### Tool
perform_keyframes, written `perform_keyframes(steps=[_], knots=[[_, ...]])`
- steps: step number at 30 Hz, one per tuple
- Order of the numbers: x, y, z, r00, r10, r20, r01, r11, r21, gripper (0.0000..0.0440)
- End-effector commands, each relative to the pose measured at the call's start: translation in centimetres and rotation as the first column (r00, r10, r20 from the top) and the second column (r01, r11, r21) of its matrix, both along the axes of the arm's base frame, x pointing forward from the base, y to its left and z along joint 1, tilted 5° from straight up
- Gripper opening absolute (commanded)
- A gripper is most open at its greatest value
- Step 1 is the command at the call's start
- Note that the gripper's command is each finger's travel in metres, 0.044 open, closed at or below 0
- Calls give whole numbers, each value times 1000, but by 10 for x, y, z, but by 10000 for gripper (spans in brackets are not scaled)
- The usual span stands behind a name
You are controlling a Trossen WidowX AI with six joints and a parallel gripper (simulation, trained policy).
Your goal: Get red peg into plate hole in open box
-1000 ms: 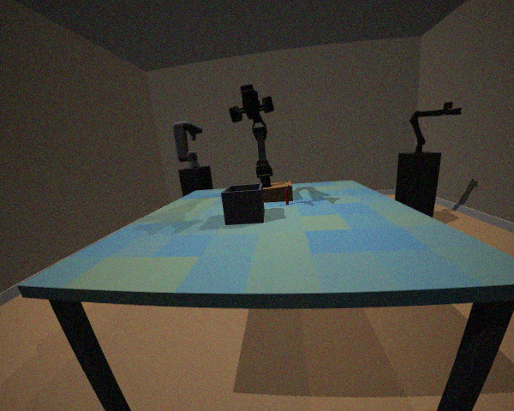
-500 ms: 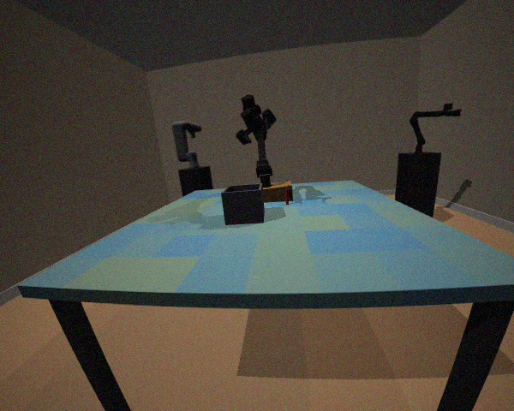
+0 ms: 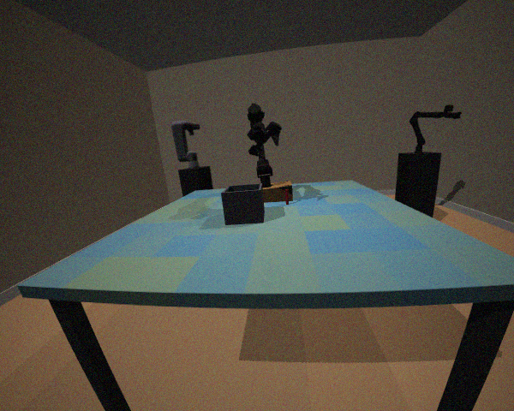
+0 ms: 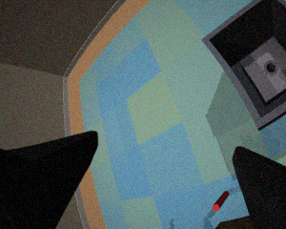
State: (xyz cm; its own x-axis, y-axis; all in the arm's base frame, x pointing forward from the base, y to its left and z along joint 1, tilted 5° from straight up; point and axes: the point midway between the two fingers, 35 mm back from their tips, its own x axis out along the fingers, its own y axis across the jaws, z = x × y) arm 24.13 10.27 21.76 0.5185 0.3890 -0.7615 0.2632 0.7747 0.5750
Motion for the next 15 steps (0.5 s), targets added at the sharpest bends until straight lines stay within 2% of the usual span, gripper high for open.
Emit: perform_keyframes(steps=[1,8,15], knots=[[-12,7,-13,994,-26,-103,29,999,28,440],[-40,19,-37,941,-106,-321,130,990,52,440],[-67,28,-57,836,-211,-506,254,967,15,439]])
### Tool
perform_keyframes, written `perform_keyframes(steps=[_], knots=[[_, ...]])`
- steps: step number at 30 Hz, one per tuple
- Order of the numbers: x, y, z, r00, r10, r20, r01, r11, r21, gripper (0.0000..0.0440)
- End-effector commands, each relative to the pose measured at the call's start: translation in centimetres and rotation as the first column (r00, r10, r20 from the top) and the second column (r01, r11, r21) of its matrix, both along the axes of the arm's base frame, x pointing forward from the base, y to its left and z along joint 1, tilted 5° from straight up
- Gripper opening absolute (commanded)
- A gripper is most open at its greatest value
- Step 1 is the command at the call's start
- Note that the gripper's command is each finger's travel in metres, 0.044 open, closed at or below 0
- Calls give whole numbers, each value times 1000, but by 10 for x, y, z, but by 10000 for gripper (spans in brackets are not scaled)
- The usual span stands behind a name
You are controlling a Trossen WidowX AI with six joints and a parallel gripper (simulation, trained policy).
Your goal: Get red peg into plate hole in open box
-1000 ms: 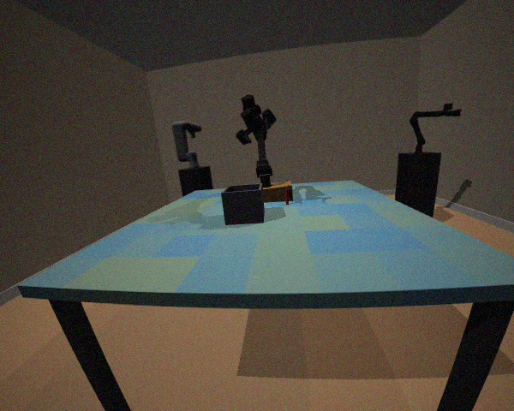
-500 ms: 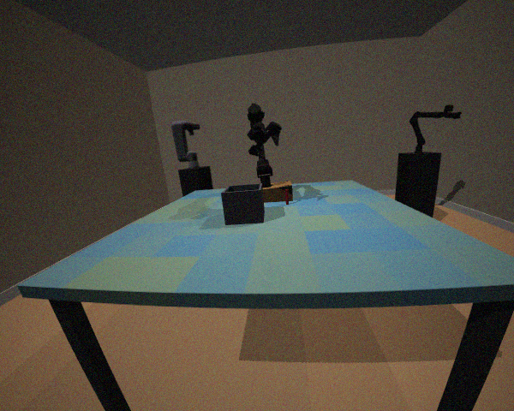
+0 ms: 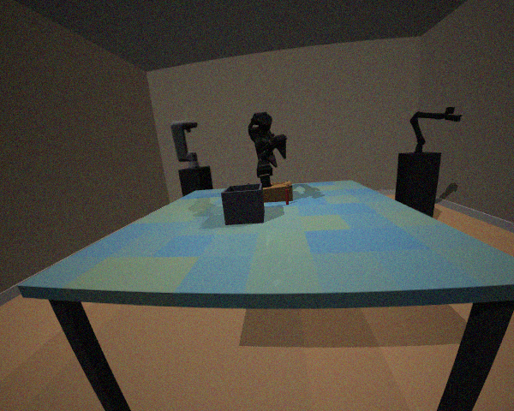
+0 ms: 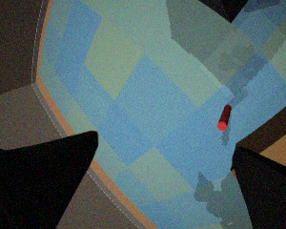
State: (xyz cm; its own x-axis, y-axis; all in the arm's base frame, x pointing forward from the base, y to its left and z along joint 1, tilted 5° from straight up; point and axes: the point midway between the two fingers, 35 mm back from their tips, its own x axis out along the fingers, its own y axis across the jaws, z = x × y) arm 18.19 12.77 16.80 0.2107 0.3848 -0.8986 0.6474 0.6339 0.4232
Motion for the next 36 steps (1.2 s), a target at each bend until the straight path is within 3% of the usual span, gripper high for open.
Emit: perform_keyframes(steps=[1,16,36], knots=[[-11,4,-10,994,-53,-94,52,999,-11,438],[-48,10,-46,884,-312,-349,263,947,-182,440],[-58,5,-103,818,-445,-364,290,866,-407,440]])
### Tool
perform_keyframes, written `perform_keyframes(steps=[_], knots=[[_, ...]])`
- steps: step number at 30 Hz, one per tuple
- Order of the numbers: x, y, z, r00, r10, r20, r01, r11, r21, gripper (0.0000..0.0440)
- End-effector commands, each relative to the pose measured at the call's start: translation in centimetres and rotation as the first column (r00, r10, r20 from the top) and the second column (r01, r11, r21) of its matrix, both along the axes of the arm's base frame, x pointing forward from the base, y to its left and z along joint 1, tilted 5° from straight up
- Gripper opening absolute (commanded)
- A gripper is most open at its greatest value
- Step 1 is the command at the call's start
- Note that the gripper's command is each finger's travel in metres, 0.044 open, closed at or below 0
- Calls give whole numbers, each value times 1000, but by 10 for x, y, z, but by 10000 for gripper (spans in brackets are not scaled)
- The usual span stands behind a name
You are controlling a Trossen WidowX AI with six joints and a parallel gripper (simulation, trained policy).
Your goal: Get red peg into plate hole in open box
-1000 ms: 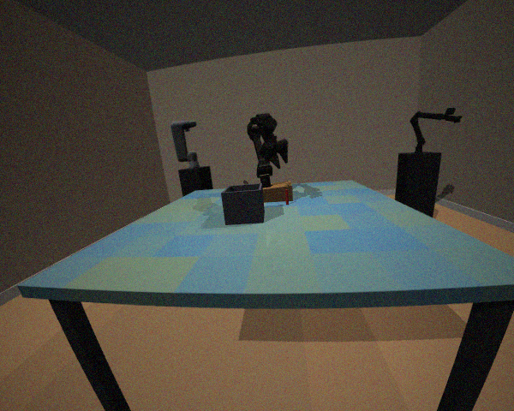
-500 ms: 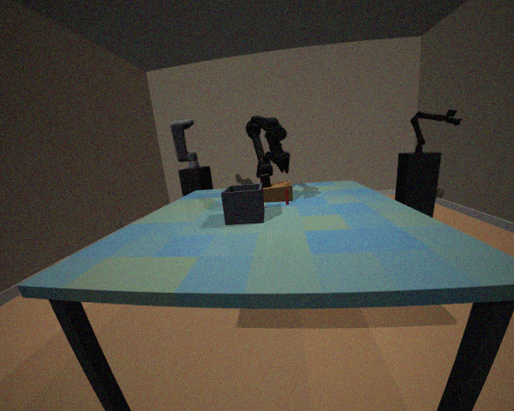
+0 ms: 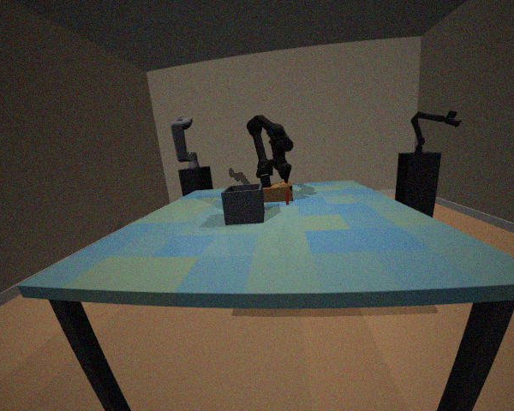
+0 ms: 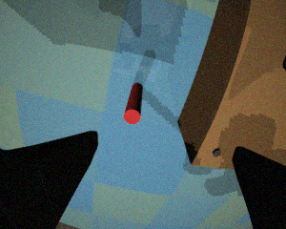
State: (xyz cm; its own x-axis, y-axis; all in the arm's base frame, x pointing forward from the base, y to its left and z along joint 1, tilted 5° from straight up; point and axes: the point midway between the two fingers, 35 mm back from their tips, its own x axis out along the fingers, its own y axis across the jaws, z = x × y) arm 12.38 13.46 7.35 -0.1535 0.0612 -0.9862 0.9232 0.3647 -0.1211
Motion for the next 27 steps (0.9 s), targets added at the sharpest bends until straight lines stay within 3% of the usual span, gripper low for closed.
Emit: perform_keyframes(steps=[1,14,27], knots=[[0,-2,-12,1000,-4,-10,4,999,-36,440],[2,-6,-54,1000,-1,3,2,994,-112,435],[4,-17,-64,997,68,43,-58,978,-203,440]])
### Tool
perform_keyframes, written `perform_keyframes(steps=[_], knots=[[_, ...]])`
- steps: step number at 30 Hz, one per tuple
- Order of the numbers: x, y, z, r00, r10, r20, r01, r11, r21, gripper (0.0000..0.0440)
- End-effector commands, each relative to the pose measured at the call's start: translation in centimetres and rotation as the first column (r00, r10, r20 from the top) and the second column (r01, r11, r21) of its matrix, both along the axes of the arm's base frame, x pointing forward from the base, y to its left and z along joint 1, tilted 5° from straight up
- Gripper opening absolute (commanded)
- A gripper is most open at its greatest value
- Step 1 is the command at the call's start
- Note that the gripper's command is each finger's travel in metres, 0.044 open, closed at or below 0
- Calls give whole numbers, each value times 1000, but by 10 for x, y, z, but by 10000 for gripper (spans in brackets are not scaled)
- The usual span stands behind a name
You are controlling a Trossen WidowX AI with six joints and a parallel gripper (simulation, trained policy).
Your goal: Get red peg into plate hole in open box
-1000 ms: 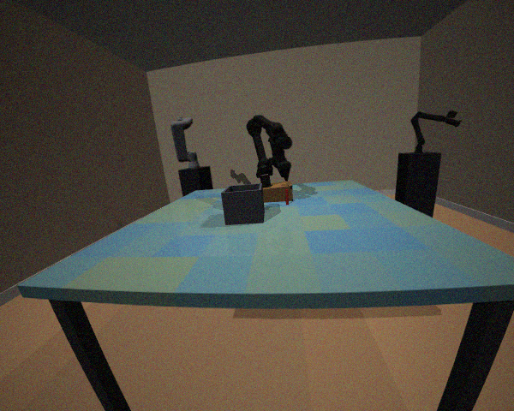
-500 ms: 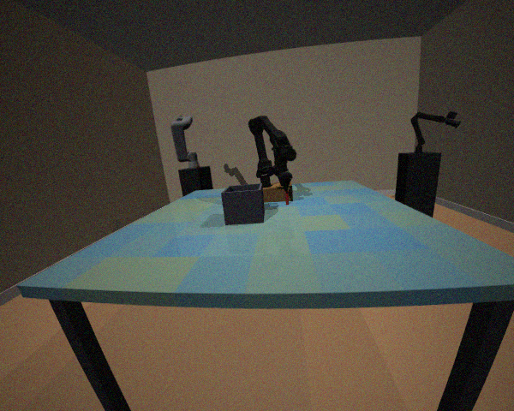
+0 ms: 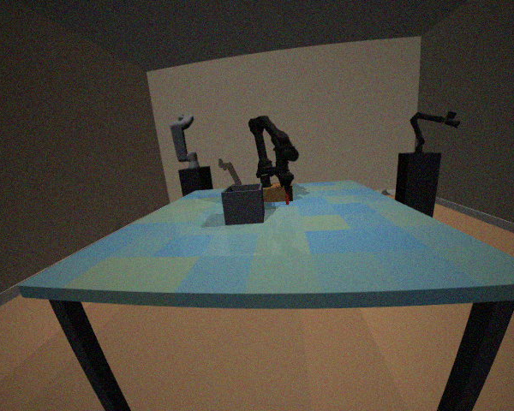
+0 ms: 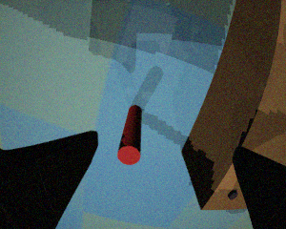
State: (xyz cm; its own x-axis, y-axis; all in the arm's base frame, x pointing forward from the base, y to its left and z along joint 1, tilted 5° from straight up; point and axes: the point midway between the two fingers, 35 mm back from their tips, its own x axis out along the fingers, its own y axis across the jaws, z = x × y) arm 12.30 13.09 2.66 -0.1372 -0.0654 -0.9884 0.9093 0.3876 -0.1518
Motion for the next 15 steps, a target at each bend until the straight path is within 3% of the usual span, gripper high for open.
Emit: perform_keyframes(steps=[1,15], knots=[[5,-14,-18,999,28,35,-25,996,-87,440],[6,-28,-24,995,90,53,-79,981,-177,440]])
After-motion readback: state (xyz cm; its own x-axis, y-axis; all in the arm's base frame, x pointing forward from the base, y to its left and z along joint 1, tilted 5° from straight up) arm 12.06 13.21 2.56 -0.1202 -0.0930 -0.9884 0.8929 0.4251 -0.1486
